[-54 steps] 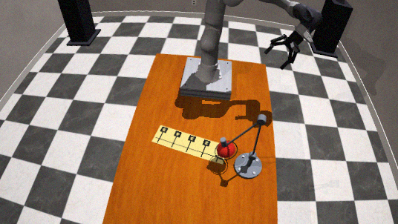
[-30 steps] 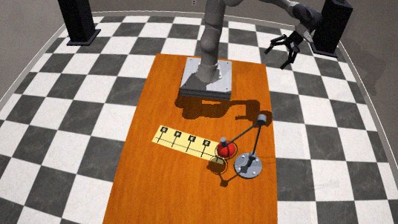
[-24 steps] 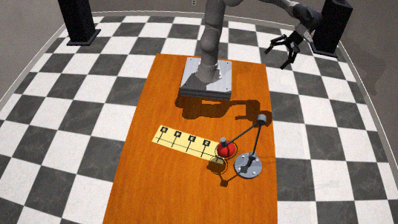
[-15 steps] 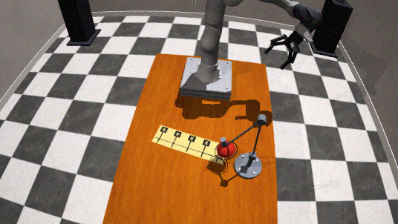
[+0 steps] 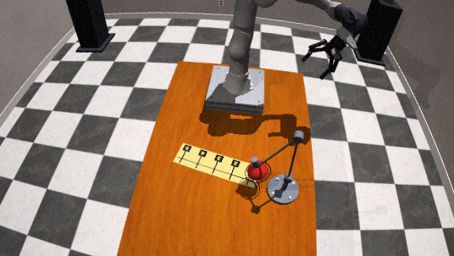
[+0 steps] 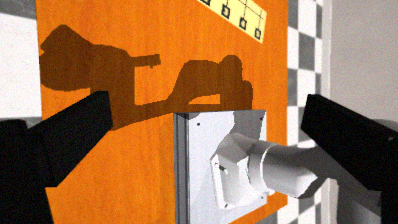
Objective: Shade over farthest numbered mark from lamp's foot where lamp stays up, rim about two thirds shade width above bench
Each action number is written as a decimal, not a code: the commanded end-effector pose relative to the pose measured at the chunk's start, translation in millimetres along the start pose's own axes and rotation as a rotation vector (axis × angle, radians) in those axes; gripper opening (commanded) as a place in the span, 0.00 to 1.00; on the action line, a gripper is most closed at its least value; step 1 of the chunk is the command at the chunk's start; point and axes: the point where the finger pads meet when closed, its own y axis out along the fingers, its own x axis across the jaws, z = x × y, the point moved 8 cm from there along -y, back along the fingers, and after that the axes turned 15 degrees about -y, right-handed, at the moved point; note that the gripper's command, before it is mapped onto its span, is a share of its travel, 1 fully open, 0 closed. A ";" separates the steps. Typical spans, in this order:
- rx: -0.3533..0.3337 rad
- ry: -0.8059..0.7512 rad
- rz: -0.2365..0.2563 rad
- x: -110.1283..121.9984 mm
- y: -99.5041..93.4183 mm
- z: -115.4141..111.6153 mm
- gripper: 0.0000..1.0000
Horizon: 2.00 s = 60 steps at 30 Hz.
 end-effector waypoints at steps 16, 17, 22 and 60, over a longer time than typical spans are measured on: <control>-0.021 0.031 0.025 6.9 6.8 7.1 1.00; -0.031 0.047 0.037 10.3 10.2 10.6 1.00; -0.084 0.125 0.100 27.6 27.8 27.9 1.00; -0.435 0.616 0.449 145.8 182.3 83.8 1.00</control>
